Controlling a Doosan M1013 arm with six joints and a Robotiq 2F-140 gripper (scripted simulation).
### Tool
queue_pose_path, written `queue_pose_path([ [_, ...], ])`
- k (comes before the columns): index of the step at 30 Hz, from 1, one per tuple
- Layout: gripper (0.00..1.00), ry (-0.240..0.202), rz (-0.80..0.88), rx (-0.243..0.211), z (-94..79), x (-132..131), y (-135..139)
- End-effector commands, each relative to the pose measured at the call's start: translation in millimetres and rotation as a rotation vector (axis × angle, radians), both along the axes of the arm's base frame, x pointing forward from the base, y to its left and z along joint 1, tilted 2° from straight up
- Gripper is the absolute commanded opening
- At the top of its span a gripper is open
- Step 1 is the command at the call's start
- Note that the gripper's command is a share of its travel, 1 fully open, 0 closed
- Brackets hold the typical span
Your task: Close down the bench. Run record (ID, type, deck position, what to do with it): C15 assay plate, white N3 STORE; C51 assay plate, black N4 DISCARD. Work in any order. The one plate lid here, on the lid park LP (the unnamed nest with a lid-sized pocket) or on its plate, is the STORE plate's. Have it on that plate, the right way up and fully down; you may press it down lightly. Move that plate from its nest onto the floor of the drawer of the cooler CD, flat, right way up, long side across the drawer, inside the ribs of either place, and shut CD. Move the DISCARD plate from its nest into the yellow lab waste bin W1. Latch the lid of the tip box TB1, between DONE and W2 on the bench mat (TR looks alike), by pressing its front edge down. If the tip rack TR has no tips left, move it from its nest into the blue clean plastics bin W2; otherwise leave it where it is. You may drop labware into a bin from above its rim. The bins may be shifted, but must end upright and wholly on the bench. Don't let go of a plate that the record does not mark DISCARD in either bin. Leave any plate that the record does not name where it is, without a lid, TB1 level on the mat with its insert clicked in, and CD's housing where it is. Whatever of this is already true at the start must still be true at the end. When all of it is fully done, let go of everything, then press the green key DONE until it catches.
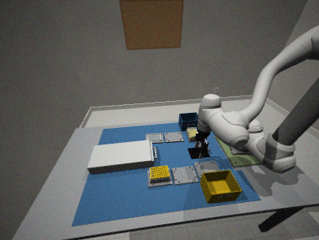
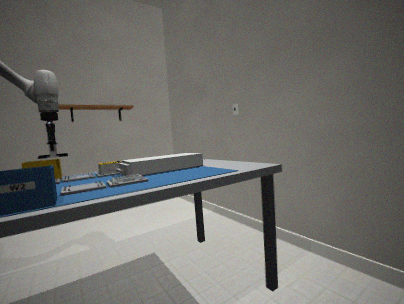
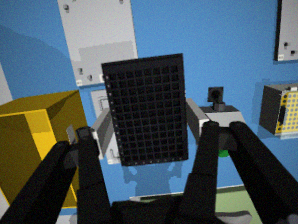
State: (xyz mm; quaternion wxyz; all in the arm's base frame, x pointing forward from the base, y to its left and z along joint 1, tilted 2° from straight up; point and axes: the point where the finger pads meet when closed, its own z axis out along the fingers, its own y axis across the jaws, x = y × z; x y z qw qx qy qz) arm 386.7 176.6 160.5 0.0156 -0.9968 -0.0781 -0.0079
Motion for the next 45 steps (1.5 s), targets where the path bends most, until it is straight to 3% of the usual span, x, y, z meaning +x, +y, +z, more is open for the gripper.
queue_pose_path([
  [1,0.00,0.000,0.000,0.000,0.2,-4.0,7.4],
  [45,0.00,0.000,0.000,0.000,2.6,-55.0,101.1],
])
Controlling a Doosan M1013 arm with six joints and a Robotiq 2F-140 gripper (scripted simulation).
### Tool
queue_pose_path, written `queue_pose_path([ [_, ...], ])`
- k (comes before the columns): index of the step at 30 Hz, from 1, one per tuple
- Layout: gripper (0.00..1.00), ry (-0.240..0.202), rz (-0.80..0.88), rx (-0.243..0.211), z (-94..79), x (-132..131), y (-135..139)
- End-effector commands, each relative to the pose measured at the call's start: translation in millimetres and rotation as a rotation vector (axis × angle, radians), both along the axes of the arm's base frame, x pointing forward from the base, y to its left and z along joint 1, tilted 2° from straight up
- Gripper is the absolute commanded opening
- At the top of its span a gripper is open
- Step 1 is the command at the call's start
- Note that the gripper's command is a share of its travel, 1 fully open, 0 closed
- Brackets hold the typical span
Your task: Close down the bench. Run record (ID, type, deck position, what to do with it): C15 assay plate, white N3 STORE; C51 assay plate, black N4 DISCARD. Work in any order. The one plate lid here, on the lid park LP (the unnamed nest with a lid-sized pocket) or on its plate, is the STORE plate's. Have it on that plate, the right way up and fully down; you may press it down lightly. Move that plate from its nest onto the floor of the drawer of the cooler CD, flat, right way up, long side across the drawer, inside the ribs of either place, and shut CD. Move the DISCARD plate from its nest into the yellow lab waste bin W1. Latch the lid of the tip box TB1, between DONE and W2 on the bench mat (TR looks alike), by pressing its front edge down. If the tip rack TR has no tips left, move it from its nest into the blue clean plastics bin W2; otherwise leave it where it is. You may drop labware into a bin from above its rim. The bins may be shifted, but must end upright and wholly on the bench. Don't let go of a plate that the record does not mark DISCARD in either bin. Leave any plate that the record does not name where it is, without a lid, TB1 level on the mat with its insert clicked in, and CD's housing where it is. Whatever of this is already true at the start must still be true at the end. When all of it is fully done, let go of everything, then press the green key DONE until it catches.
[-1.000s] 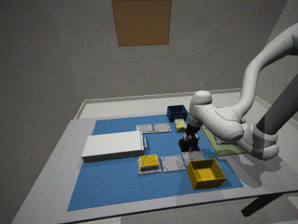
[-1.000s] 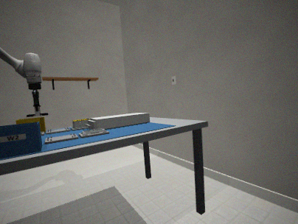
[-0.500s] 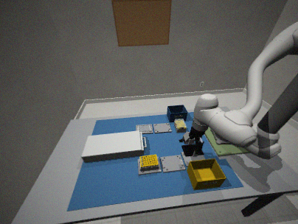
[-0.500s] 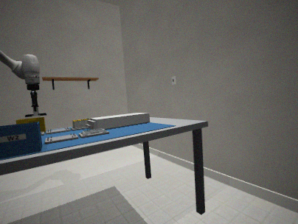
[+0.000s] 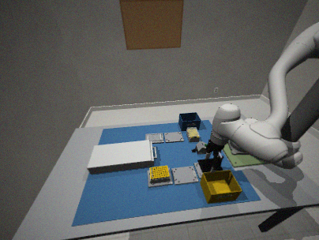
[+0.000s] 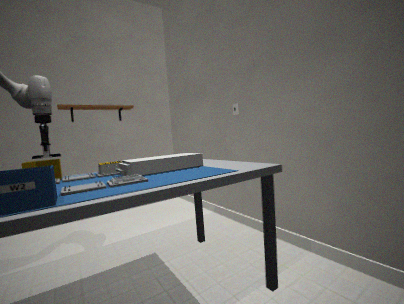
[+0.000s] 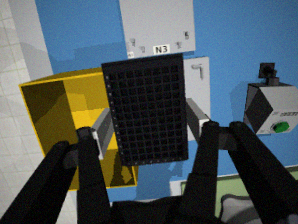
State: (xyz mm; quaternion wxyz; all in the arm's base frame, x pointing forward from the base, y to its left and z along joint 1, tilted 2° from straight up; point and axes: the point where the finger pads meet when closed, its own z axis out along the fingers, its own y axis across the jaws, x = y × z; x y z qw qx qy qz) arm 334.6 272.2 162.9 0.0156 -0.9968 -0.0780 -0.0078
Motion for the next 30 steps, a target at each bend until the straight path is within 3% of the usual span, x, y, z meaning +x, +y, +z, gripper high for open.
queue_pose_path([
  [1,0.00,0.000,0.000,0.000,0.2,-2.9,5.4],
  [30,0.00,0.000,0.000,0.000,1.7,-36.0,66.3],
])
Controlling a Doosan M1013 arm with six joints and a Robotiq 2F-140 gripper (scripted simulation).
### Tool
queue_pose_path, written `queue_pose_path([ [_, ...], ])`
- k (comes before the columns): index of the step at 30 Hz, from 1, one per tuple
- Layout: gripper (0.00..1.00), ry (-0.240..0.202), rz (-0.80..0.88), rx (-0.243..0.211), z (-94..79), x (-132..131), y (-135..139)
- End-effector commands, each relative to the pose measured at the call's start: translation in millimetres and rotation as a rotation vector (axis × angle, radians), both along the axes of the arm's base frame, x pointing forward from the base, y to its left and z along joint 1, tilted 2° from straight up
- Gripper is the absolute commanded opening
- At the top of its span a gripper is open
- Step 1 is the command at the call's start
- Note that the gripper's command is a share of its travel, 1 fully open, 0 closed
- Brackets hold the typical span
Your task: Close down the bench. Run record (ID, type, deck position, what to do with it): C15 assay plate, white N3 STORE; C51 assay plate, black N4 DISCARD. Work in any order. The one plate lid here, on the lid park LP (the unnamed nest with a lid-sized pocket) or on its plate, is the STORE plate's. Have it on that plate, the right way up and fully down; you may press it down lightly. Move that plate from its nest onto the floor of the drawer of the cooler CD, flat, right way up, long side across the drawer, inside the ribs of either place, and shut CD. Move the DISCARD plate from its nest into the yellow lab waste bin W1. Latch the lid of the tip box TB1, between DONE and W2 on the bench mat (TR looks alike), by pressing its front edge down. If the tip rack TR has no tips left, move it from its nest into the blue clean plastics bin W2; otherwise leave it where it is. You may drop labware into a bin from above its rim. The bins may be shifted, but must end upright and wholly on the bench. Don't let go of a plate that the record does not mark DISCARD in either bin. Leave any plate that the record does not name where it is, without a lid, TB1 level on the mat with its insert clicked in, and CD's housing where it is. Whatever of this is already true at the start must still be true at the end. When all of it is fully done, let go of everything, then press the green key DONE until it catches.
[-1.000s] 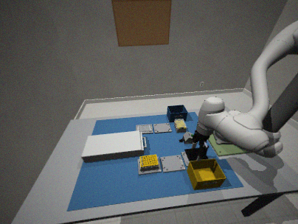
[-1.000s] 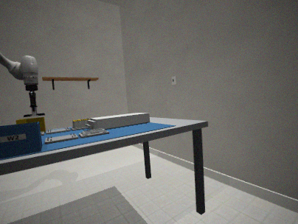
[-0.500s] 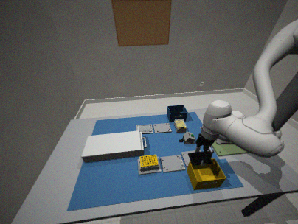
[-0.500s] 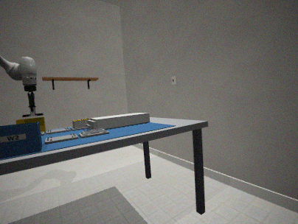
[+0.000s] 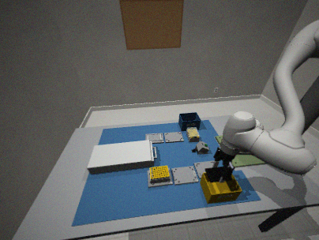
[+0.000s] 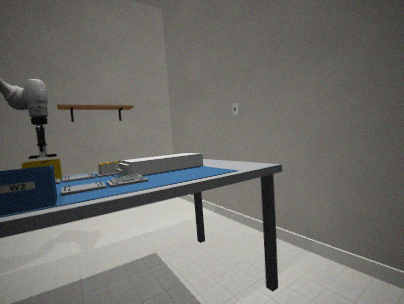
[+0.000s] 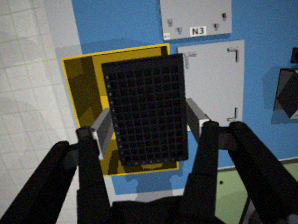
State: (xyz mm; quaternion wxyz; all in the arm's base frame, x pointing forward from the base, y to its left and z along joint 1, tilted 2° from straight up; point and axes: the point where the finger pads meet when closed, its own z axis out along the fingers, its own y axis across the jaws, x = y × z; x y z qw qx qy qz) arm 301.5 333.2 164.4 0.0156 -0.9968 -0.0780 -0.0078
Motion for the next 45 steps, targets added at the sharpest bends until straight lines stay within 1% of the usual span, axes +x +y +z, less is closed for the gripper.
queue_pose_path([
  [1,0.00,0.000,0.000,0.000,0.2,-4.1,7.7],
  [13,0.00,0.000,0.000,0.000,0.8,-16.4,30.3],
  [32,0.00,0.000,0.000,0.000,0.8,-16.4,30.3],
  [33,0.66,0.000,0.000,0.000,0.8,-16.4,30.3],
  [45,0.66,0.000,0.000,0.000,0.8,-16.4,30.3],
])
